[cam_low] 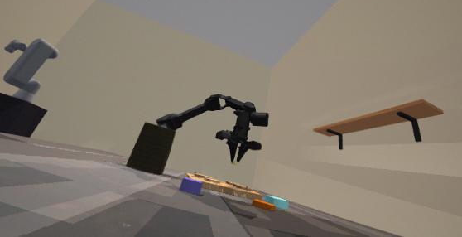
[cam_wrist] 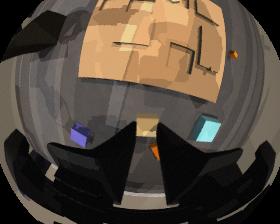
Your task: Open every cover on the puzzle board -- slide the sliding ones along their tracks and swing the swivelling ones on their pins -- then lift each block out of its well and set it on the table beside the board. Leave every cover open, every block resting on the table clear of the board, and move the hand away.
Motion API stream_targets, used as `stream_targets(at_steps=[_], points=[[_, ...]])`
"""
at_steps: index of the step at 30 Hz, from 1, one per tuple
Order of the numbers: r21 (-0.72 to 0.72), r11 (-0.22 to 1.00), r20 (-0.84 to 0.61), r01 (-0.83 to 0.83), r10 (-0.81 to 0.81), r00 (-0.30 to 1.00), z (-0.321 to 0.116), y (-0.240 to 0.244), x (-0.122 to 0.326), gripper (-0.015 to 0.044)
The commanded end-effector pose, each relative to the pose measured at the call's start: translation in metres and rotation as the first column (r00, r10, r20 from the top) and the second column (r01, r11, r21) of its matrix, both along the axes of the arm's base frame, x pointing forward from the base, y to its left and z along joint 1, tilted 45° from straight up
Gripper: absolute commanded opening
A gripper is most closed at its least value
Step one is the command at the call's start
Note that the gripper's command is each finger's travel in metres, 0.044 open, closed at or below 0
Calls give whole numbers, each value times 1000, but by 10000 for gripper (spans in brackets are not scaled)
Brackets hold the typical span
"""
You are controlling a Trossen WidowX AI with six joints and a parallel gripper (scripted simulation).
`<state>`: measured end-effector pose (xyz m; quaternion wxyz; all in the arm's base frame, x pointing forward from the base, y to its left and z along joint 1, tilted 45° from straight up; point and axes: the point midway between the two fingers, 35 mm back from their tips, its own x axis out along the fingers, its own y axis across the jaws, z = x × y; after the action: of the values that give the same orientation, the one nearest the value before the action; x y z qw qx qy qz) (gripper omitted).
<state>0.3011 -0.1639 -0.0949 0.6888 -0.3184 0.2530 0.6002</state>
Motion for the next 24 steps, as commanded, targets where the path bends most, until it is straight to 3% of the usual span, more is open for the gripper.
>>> stream_targets(at_steps=[1, 15, 24], points=[[0, 1000, -4, -6, 6, 1000, -10, -6, -12, 80], [8, 1000, -2, -10, 10, 1000, -39, -25, -53, 80], [8, 1000, -2, -10, 10, 1000, -48, -20, -52, 80]])
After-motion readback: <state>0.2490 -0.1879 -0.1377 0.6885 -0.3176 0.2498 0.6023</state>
